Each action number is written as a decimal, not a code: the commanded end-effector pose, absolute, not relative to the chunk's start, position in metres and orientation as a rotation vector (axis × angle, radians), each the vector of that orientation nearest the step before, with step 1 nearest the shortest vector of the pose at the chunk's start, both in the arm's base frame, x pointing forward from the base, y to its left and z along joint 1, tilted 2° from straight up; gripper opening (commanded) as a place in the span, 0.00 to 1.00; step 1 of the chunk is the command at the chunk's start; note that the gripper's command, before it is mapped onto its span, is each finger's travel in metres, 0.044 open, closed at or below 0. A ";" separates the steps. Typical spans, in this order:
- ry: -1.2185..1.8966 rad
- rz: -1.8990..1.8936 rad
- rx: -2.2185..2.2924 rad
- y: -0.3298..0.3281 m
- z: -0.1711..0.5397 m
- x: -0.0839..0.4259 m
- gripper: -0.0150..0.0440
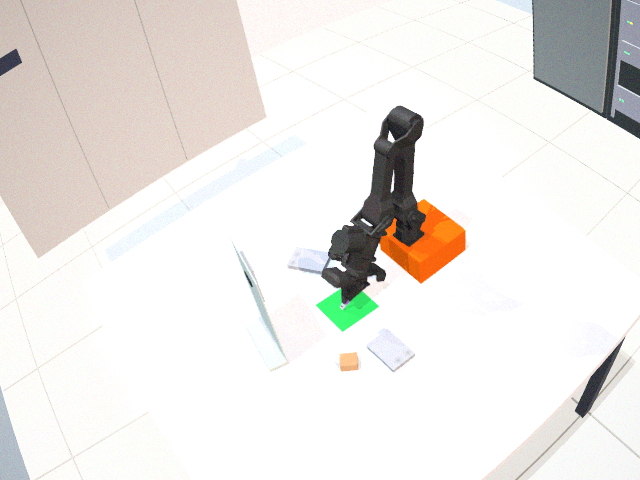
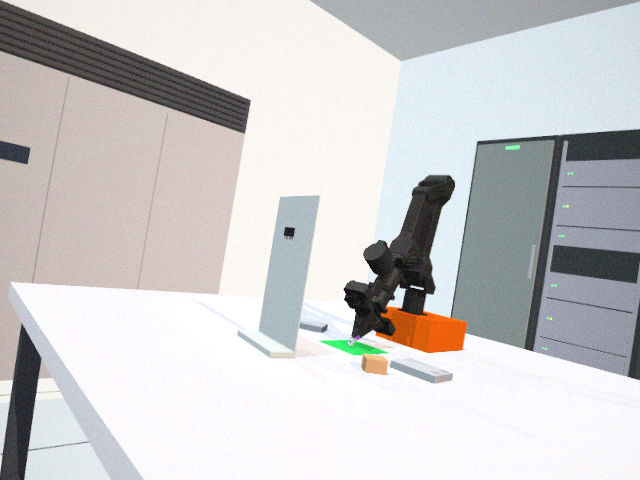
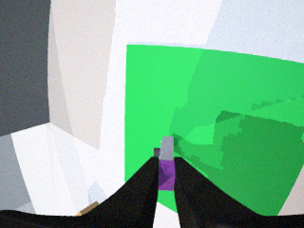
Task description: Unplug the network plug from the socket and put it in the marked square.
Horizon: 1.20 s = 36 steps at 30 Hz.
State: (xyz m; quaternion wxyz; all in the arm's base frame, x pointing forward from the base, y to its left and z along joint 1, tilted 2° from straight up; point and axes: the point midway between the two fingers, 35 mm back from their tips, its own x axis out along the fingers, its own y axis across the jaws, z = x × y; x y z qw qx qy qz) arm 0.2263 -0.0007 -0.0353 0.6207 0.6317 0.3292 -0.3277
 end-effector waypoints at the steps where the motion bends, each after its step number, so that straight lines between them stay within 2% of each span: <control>1: 0.754 -0.762 1.451 -0.001 -0.037 0.226 0.25; 15: 0.757 -0.754 1.451 0.001 -0.038 0.228 0.25; 21: 0.757 -0.754 1.451 0.001 -0.038 0.228 0.52; 36: 0.757 -0.755 1.451 0.000 -0.034 0.226 0.52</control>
